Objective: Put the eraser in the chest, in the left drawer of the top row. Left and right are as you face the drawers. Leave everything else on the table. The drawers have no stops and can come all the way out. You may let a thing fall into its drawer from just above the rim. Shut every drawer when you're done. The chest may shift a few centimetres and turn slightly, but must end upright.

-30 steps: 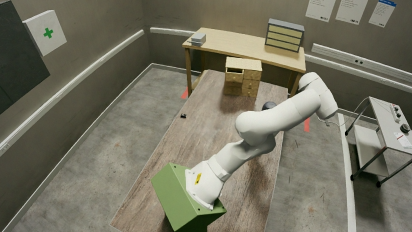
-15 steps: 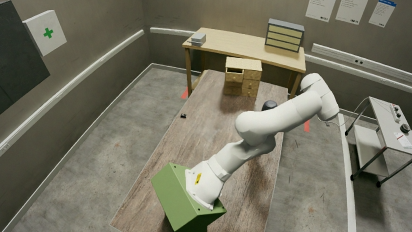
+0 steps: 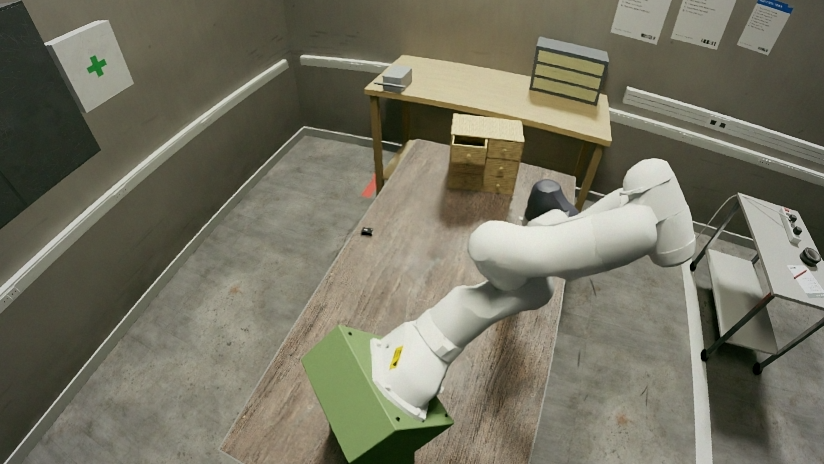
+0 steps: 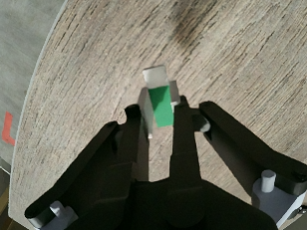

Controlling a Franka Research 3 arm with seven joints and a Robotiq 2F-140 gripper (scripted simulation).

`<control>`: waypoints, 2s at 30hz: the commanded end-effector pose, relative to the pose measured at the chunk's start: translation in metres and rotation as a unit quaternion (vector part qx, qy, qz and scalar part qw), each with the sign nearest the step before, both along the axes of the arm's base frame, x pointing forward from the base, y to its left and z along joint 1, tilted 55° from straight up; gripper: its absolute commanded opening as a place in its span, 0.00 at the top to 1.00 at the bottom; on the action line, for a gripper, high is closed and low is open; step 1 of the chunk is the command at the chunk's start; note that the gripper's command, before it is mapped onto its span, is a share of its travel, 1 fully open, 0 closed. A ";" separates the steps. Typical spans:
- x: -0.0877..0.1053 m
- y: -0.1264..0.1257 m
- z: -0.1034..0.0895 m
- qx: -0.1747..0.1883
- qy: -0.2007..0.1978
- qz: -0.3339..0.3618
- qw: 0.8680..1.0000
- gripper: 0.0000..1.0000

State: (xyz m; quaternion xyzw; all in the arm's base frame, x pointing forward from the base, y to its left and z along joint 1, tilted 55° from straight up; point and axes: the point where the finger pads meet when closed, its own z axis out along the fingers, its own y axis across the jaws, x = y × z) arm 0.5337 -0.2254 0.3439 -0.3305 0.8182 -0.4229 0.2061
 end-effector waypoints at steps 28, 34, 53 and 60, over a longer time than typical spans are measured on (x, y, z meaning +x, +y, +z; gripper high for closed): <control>0.033 0.031 0.005 -0.125 0.132 0.098 0.978 0.80; 0.044 0.041 0.007 -0.153 0.157 0.124 0.968 0.80; 0.072 0.064 0.012 -0.216 0.217 0.185 0.934 0.80; 0.081 0.071 0.014 -0.236 0.236 0.204 0.920 0.80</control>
